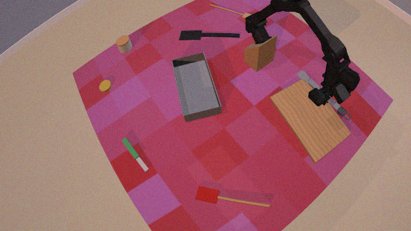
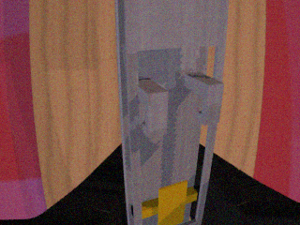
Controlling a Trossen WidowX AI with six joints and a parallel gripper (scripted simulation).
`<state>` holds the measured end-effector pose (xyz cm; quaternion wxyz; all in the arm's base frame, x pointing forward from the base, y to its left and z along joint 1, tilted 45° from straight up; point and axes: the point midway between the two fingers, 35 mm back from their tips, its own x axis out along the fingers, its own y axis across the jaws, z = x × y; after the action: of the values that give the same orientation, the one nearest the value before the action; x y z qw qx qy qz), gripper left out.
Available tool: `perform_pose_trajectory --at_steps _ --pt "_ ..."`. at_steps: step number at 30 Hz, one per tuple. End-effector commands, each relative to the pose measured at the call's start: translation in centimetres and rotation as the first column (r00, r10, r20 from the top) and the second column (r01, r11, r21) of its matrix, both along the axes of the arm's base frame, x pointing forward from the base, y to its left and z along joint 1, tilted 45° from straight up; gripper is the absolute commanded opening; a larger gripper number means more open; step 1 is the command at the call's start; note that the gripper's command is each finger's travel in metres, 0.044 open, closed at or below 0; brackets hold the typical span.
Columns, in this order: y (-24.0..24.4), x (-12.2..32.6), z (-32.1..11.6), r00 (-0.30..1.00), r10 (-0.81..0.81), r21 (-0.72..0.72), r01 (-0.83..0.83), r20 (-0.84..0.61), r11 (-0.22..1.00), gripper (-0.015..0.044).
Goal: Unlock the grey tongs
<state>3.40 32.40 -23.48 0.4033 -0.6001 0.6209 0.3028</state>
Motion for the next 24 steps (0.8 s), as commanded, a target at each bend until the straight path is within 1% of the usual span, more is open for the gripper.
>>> perform_pose_trajectory --at_steps 1,14,24 --pt "0.1 0.0 0.4 1.000 -0.013 -0.044 0.013 -0.003 0.999 -0.0150" --pt "-0.6 0.0 1.7 0.999 -0.036 -0.201 0.033 -0.011 0.979 -0.0150" --pt "-0.6 0.0 1.8 0.999 -0.038 -0.209 0.034 -0.012 0.977 -0.0150"
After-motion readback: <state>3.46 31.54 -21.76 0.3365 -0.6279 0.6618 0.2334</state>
